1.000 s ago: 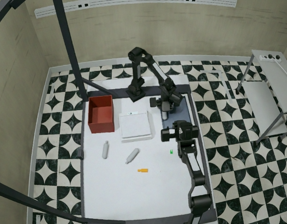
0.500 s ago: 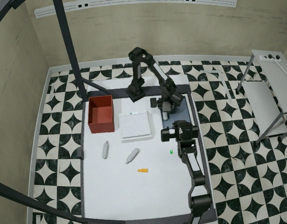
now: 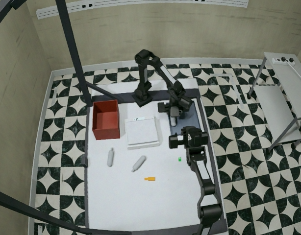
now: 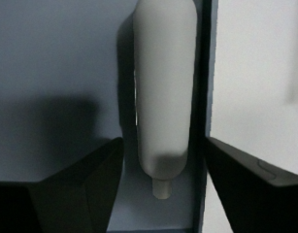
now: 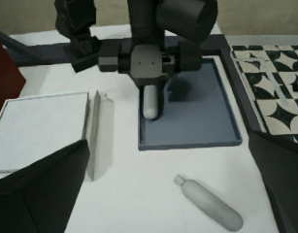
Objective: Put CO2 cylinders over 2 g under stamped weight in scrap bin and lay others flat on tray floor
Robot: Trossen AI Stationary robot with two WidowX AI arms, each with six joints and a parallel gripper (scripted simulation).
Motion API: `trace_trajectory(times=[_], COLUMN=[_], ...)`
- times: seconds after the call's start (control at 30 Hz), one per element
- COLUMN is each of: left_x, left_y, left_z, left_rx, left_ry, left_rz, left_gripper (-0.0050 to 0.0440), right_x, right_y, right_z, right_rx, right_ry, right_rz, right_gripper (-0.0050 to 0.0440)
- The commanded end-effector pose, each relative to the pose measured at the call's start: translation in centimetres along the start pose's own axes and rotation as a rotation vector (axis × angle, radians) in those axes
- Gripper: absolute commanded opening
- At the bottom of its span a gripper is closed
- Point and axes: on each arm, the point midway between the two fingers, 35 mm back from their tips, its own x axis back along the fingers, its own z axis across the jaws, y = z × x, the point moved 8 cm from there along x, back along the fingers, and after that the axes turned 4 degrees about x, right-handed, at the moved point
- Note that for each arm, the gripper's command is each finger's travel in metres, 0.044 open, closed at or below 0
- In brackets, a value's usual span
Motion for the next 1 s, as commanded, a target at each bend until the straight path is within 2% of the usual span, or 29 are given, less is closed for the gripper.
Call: trace_trajectory(times=[0.0,0.23,0.27,0.6,0.77,0.97], left_x=[1.5,6.1,6.6,6.5,7.1,7.9], left_y=[0.3,0.2,0.2,2.9,7.2,13.6], left_z=[0.4,0.2,0.2,-0.6,-2.8,-8.0], left_rx=[-0.004,-0.002,-0.002,-0.034,-0.059,-0.046], left_ry=[0.033,0.033,0.033,0.075,0.135,0.136], left_rz=[-0.034,-0.034,-0.034,-0.046,-0.114,-0.246], left_gripper=[0.0264,0.0432,0.0440,0.0440,0.0440,0.0440], right_x=[0.8,0.8,0.8,3.1,7.7,14.4], right_y=[1.3,1.3,1.3,1.3,0.7,-2.0], right_z=[-0.1,-0.1,-0.1,1.5,4.5,8.0], right_rx=[-0.001,-0.001,-0.001,0.017,0.057,0.116], right_ry=[-0.003,-0.003,-0.003,0.027,0.093,0.188], right_rz=[-0.038,-0.038,-0.038,-0.040,-0.042,-0.045], right_gripper=[0.0440,0.0440,0.0440,0.0440,0.0440,0.0440])
